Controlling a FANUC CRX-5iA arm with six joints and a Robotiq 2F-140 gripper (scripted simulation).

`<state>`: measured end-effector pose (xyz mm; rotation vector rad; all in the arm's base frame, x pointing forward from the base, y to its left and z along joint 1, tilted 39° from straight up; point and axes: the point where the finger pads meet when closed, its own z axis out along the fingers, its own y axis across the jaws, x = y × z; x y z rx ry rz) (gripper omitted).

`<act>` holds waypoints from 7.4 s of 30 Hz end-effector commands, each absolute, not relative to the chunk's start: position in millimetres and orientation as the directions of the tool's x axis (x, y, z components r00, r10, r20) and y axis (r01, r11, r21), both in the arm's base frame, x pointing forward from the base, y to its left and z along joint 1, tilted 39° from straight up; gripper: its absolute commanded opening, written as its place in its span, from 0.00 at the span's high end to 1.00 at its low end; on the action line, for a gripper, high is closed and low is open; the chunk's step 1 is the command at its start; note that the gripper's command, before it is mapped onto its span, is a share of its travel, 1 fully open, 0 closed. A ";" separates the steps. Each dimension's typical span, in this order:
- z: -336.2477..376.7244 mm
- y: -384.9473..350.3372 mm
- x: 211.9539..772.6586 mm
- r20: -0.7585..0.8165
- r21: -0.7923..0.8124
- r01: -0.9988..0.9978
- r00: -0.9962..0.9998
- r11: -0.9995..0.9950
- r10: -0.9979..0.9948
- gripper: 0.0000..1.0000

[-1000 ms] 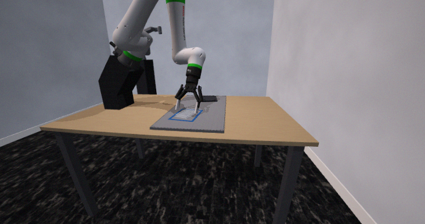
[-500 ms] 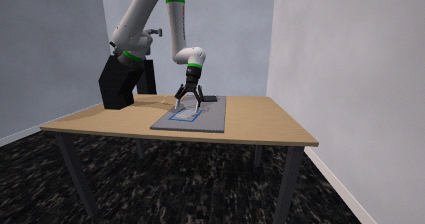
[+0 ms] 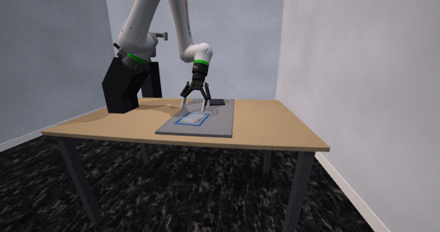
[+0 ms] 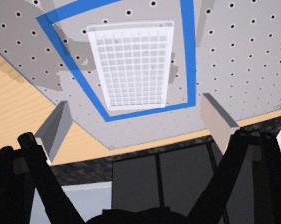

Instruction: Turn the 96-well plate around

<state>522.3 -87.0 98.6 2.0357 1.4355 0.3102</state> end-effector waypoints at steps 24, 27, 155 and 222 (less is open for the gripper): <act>120.0 -88.8 505.2 -0.085 0.576 0.742 0.473 -0.344 0.877 0.00; 120.0 -88.8 505.2 -0.051 0.557 0.725 0.517 -0.405 0.854 0.00; 120.0 -88.8 505.2 -0.497 -0.606 -0.766 0.152 0.216 -0.855 0.00; 71.7 -84.7 544.6 -0.497 -0.606 -0.766 0.152 0.216 -0.855 1.00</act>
